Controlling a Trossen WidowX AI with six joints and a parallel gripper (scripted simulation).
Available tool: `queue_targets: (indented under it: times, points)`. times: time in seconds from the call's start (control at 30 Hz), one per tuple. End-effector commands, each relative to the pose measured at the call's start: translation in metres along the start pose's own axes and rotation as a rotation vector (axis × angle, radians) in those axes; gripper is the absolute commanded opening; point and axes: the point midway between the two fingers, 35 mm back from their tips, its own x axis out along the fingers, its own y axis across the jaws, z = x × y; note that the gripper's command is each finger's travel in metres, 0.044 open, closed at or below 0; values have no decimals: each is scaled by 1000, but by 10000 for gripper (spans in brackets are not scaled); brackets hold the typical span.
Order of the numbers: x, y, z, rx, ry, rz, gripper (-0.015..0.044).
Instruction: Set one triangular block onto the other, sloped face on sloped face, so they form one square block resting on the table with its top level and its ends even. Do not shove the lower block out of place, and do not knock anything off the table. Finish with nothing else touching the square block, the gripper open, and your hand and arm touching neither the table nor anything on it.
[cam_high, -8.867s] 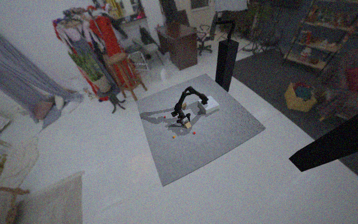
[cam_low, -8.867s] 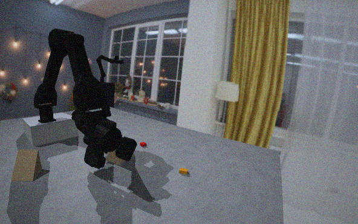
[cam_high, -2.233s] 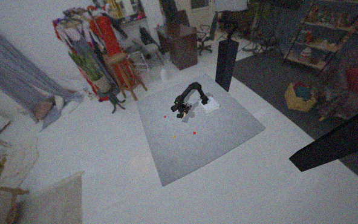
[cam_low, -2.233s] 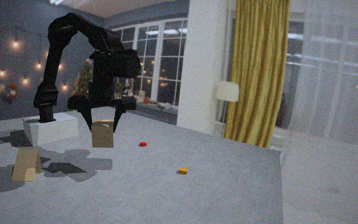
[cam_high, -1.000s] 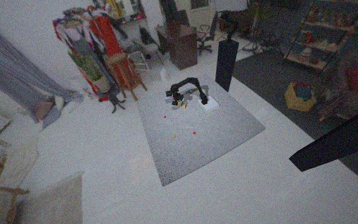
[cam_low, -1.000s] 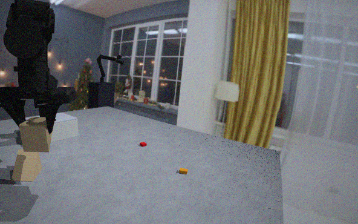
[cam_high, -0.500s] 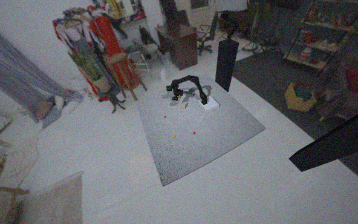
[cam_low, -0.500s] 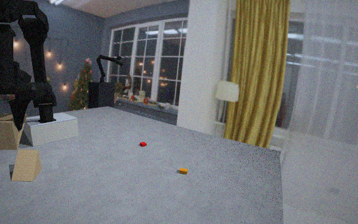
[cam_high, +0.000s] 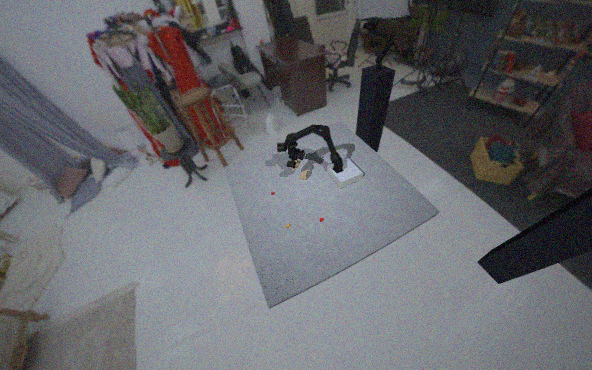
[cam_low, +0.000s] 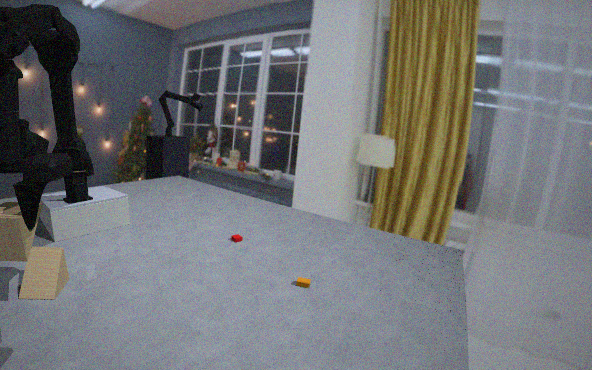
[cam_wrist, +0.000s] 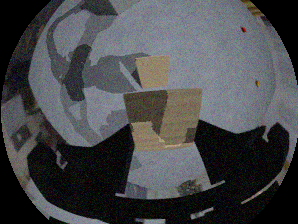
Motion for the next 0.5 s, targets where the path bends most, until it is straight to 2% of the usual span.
queue_targets:
  times: [0.0, 0.47]
  points:
    - [11, 1, 6, 0, 9, 4, 0]
    - [50, 3, 23, -8, 7, 1, 0]
